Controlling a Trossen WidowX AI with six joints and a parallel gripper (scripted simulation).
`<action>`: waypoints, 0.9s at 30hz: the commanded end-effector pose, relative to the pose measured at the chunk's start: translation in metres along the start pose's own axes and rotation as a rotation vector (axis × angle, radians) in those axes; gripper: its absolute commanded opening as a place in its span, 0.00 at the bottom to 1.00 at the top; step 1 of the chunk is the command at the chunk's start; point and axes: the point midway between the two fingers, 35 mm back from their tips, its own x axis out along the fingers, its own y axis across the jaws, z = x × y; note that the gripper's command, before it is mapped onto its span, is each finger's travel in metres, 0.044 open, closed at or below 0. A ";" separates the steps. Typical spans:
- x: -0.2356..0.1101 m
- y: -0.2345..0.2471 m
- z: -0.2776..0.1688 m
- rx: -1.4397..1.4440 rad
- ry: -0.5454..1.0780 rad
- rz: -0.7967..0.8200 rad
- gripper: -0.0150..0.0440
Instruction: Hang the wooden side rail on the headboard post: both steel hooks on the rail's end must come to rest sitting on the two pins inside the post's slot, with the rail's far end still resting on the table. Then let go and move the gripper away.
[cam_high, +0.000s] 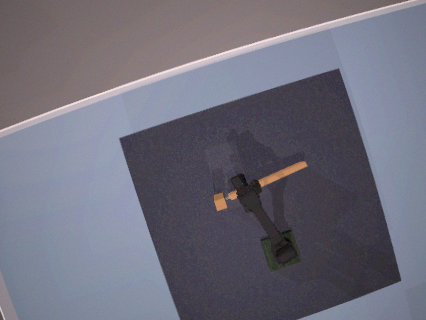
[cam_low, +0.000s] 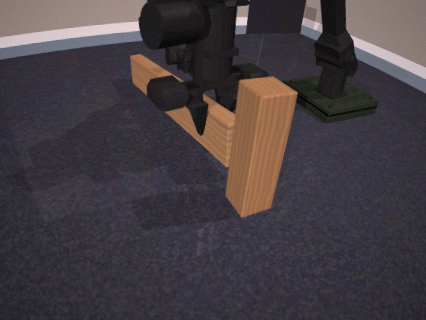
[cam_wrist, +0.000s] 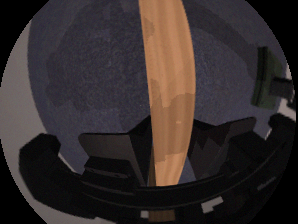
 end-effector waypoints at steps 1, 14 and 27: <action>-0.004 0.002 -0.002 0.003 0.005 0.008 0.25; -0.005 0.003 -0.003 0.003 0.005 0.008 0.25; -0.004 0.003 -0.004 0.003 0.005 0.008 0.25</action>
